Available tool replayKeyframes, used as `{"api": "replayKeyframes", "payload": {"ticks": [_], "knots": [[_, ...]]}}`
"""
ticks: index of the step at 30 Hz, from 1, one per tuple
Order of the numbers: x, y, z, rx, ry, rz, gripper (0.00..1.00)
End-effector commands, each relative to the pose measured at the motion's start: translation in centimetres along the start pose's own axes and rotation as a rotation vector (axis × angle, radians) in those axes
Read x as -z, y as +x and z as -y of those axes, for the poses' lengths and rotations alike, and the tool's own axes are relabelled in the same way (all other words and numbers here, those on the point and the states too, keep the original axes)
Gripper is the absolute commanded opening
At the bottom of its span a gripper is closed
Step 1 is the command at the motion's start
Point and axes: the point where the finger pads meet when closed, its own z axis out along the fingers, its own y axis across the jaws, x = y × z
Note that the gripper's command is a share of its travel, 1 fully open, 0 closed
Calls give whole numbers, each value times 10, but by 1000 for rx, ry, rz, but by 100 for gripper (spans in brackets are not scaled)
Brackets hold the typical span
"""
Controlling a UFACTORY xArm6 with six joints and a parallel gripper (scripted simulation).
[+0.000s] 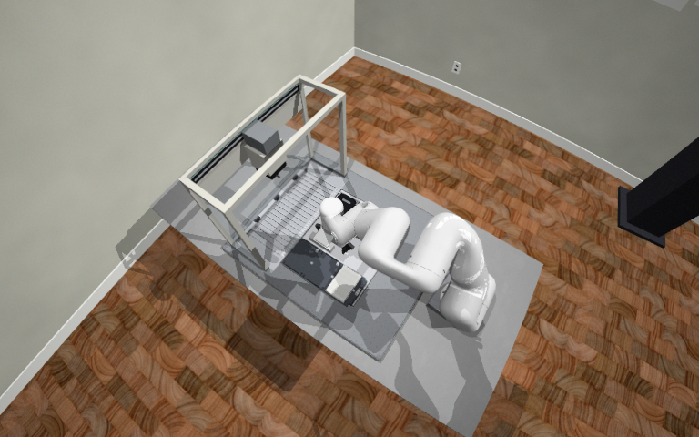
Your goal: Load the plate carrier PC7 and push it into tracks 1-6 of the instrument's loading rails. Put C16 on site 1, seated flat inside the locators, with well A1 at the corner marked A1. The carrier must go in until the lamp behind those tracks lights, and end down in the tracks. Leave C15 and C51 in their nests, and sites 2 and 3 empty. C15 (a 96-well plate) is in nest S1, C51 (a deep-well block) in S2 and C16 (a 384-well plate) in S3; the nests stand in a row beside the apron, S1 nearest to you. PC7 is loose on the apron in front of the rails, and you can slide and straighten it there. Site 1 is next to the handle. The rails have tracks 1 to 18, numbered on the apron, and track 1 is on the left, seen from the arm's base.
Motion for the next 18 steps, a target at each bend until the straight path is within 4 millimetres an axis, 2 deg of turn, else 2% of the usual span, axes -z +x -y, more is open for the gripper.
{"api": "replayKeyframes", "payload": {"ticks": [1, 18], "knots": [[6, 0, -1, 0, -4, 0, 100], [31, 0, -1, 0, -4, 0, 100]]}}
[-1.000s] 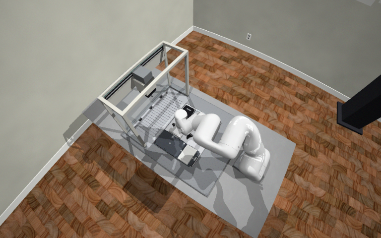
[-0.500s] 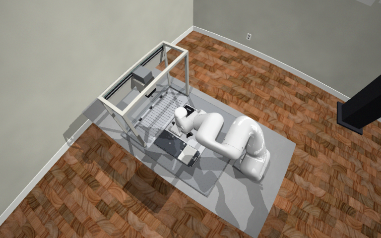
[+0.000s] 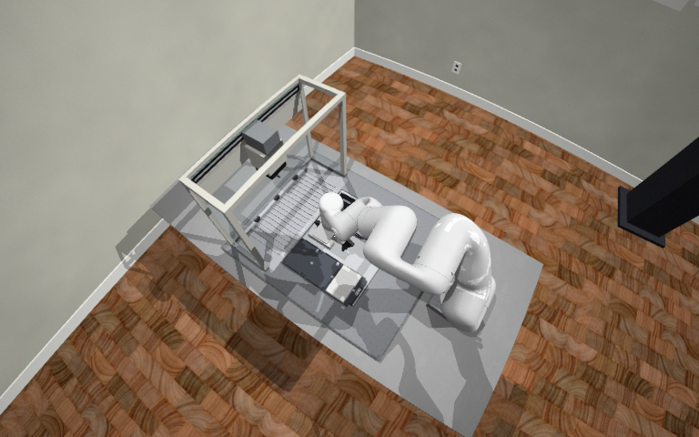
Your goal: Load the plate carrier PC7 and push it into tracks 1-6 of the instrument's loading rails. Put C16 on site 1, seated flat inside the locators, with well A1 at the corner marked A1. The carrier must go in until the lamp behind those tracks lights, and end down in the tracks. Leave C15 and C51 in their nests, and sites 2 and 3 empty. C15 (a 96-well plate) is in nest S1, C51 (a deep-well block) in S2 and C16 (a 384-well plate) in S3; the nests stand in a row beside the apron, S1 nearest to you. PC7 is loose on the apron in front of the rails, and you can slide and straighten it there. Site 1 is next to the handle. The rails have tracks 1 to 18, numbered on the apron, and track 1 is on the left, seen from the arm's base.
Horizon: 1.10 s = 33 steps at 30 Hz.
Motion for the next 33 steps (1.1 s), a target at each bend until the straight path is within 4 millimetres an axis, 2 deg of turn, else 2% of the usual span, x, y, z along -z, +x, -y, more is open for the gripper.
{"api": "replayKeyframes", "payload": {"ticks": [1, 12, 14, 16, 31, 33], "knots": [[7, 0, -1, 0, -3, 0, 100], [10, 0, -1, 0, -3, 0, 100], [10, 10, -1, 0, -3, 0, 100], [10, 10, -1, 0, -3, 0, 100], [10, 85, -1, 0, -3, -1, 100], [10, 85, -1, 0, -3, -1, 100]]}}
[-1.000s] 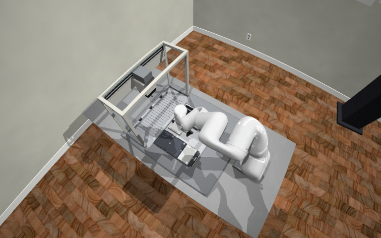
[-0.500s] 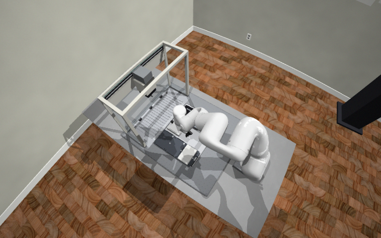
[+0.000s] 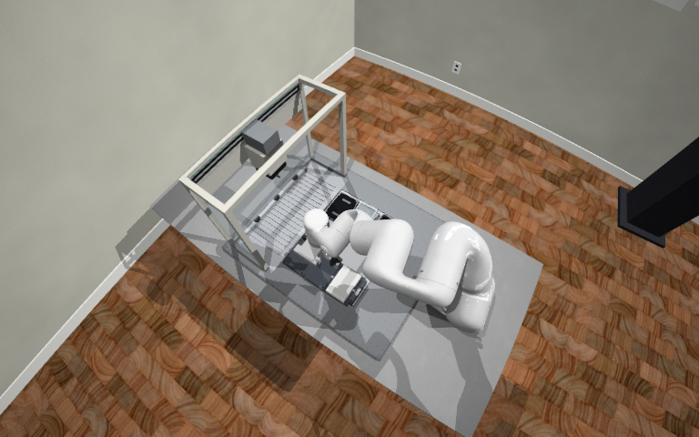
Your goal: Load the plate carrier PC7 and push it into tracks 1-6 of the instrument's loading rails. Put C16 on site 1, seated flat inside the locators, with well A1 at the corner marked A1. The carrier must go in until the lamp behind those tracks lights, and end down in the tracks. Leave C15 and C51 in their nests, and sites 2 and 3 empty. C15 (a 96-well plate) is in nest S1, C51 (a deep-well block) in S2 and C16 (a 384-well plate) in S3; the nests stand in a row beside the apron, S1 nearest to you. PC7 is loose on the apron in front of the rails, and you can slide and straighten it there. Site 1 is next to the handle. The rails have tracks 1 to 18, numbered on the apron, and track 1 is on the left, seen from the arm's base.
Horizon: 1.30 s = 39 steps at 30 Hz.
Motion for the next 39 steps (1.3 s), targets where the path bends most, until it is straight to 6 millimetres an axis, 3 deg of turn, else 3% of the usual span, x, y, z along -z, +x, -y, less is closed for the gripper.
{"api": "replayKeyframes", "payload": {"ticks": [1, 15, 17, 24, 39], "knots": [[2, 15, -2, -1, -4, 1, 100], [2, 85, -2, -1, -4, 0, 100], [2, 85, -2, -1, -4, 0, 100], [2, 120, -2, -1, -4, 0, 100], [2, 122, -2, -1, -4, 0, 100]]}}
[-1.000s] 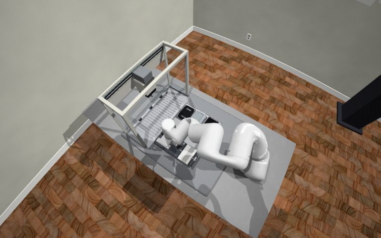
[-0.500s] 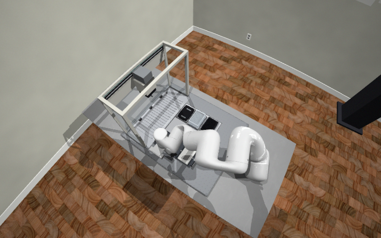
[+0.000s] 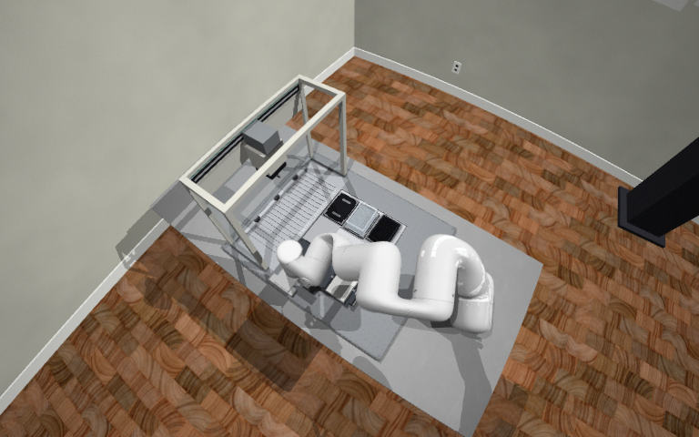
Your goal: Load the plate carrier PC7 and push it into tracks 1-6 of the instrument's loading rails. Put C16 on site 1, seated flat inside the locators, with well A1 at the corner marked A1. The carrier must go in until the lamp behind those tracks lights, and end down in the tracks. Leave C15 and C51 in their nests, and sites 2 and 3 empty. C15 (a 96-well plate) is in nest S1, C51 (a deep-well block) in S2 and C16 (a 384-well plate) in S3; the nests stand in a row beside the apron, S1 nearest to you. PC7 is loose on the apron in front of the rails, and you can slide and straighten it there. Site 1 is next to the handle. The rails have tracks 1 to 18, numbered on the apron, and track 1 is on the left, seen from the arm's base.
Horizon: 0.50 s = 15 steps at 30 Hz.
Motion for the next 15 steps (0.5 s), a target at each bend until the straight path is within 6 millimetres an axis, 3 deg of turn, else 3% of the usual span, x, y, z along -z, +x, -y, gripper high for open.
{"api": "replayKeyframes", "payload": {"ticks": [1, 15], "knots": [[2, 1, -1, 1, -4, -2, 100], [-15, 1, -1, 1, -4, -2, 100]]}}
